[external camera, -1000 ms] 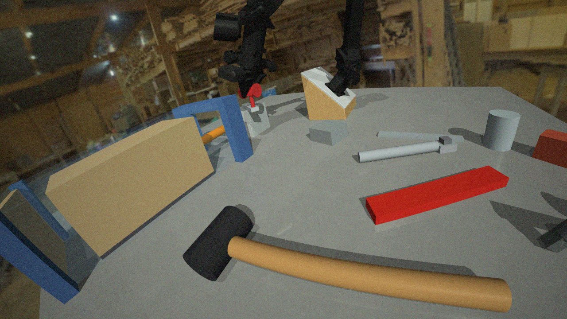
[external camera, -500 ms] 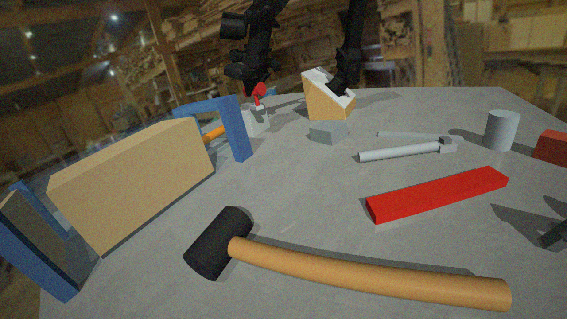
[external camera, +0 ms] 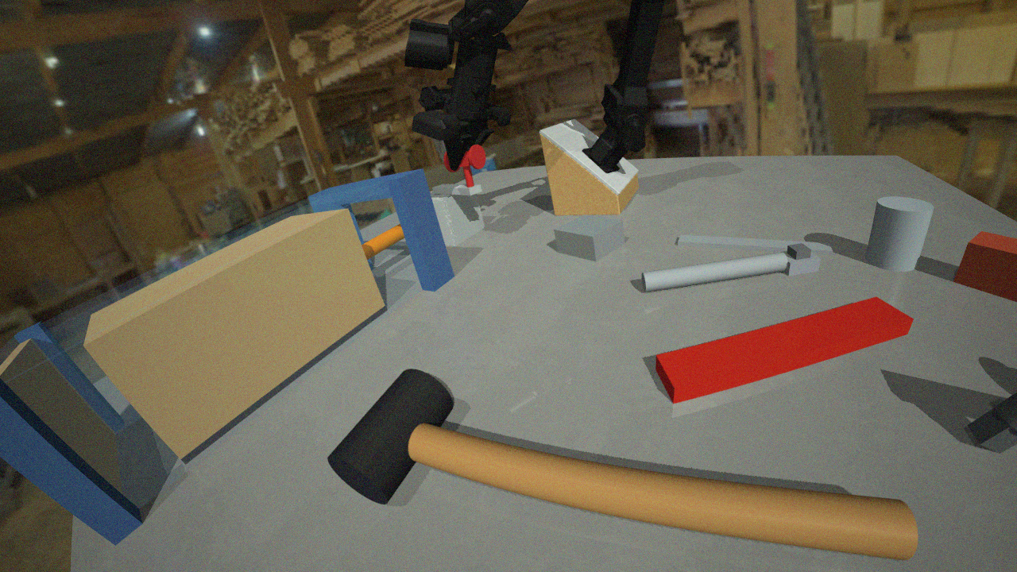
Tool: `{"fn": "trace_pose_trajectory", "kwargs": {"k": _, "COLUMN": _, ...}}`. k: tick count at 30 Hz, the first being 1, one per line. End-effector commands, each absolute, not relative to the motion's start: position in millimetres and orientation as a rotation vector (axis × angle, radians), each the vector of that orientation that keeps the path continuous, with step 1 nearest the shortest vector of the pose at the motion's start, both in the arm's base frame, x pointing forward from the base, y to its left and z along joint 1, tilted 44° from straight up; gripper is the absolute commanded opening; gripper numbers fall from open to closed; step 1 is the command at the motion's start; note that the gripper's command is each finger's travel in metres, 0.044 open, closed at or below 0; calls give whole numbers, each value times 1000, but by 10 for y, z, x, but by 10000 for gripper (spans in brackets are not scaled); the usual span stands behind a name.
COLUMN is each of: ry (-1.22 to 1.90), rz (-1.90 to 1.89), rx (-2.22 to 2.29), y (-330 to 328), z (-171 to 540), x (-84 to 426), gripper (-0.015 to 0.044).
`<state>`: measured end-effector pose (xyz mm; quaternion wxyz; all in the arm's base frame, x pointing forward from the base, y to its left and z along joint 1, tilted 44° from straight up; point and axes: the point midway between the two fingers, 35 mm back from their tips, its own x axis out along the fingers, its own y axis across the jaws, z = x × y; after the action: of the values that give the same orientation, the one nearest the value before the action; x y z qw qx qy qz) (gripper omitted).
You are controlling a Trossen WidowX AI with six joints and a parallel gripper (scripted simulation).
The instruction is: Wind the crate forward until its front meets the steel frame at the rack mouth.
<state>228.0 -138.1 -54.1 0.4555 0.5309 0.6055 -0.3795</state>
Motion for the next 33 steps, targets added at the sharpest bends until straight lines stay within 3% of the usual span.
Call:
{"fn": "trace_pose_trajectory", "kwargs": {"k": 1, "ry": 1537, "rz": -976, "rx": 1313, "y": -1356, "z": -537, "x": 2048, "gripper": 0}}
{"fn": "trace_pose_trajectory", "kwargs": {"k": 33, "ry": 1537, "rz": -979, "rx": 1311, "y": -1481, "z": -588, "x": 1644, "gripper": 0}}
